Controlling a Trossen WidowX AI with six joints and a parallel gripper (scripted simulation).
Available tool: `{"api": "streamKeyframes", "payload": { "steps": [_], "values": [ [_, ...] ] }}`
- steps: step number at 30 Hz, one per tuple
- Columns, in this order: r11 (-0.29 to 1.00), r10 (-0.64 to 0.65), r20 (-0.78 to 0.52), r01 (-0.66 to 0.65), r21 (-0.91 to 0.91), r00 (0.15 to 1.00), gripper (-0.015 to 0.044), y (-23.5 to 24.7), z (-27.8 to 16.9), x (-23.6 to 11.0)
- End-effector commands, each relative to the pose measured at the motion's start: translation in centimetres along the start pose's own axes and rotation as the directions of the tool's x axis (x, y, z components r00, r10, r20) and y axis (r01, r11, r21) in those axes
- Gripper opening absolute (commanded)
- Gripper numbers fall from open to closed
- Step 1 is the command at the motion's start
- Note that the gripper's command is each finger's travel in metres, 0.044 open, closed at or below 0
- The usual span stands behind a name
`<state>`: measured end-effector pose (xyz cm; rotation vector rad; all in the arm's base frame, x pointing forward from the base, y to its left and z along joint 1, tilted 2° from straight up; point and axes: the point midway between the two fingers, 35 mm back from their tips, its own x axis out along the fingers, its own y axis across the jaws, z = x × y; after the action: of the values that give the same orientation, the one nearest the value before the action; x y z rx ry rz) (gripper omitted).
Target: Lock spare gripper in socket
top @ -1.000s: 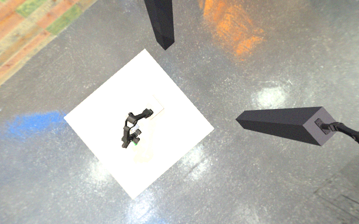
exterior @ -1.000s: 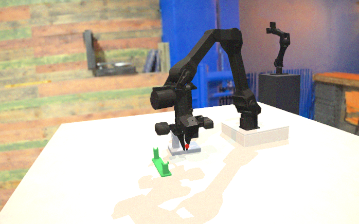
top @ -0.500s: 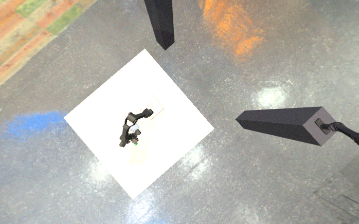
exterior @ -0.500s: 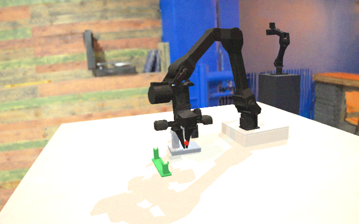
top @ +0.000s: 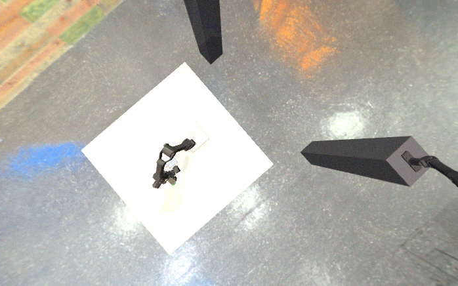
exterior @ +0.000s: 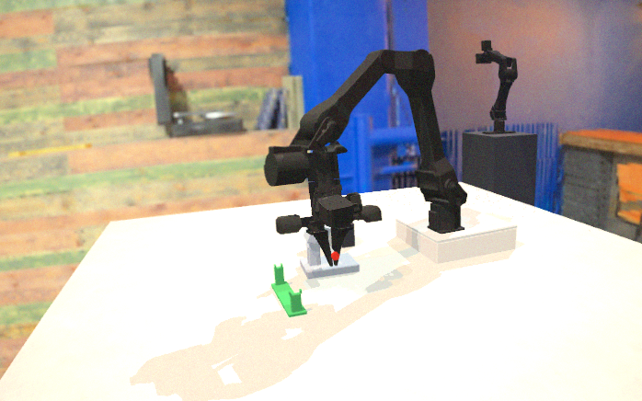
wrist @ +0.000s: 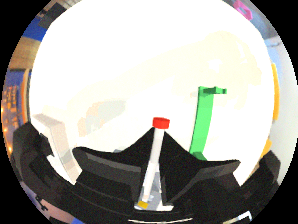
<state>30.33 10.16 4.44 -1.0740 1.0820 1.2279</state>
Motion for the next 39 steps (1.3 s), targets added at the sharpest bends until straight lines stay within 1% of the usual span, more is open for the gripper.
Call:
{"api": "streamKeyframes", "payload": {
  "steps": [1,39],
  "values": [
    [1.0,-0.005,0.008,0.005,0.0,1.0,0.0,-0.3,0.5,-0.3],
    [0.999,0.039,0.001,-0.039,0.008,0.999,0.0,-0.3,2.8,0.0]
  ]
}}
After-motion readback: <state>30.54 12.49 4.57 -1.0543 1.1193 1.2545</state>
